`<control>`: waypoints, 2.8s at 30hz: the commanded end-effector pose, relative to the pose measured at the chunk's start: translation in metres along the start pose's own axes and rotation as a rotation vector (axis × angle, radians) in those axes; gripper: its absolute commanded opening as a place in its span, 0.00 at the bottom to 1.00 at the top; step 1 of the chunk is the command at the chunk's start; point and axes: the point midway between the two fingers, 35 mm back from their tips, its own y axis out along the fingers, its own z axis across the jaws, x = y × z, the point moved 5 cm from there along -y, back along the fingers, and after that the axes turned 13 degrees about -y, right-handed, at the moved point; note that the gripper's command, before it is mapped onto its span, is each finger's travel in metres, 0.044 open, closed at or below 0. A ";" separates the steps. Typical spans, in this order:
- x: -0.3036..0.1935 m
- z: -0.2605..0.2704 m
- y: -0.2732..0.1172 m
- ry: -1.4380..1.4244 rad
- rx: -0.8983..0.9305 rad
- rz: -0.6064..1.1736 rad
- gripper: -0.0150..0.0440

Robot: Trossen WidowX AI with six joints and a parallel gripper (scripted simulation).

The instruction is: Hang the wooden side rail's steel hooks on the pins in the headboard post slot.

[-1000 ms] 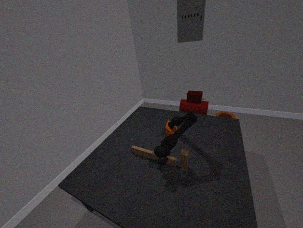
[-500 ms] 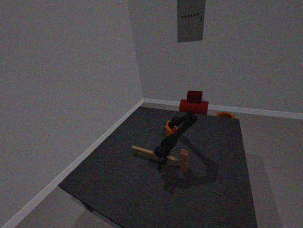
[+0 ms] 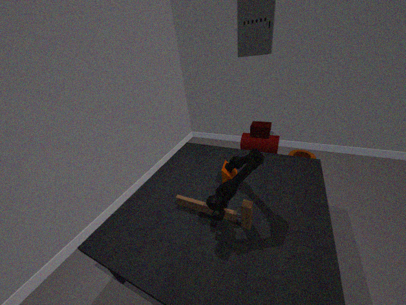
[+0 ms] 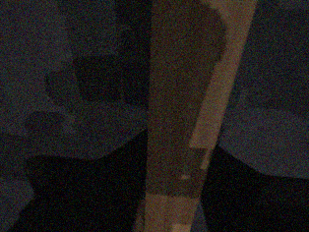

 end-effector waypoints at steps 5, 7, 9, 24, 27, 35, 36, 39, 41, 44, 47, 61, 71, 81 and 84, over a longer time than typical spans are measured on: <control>0.001 0.002 -0.006 -0.005 0.012 -0.004 0.25; 0.001 0.002 -0.006 -0.005 0.012 -0.004 0.25; 0.001 0.002 -0.006 -0.005 0.012 -0.004 0.25; 0.001 0.002 -0.009 -0.005 0.012 -0.004 0.25; 0.001 0.002 -0.009 -0.005 0.012 -0.004 0.25; 0.001 0.002 -0.011 -0.005 0.012 -0.004 0.25; 0.001 0.002 -0.011 -0.005 0.012 -0.004 0.25; 0.001 0.002 -0.011 -0.005 0.012 -0.004 0.25; 0.001 0.002 -0.012 -0.005 0.012 -0.004 0.25; 0.001 0.002 -0.012 -0.005 0.012 -0.004 0.25; 0.001 0.002 -0.013 -0.005 0.012 -0.004 0.25; 0.001 0.002 -0.015 -0.005 0.012 -0.004 0.25; 0.001 0.002 -0.017 -0.005 0.012 -0.004 0.25; 0.001 0.002 -0.018 -0.005 0.012 -0.004 0.25; 0.001 0.002 -0.019 -0.005 0.012 -0.004 0.25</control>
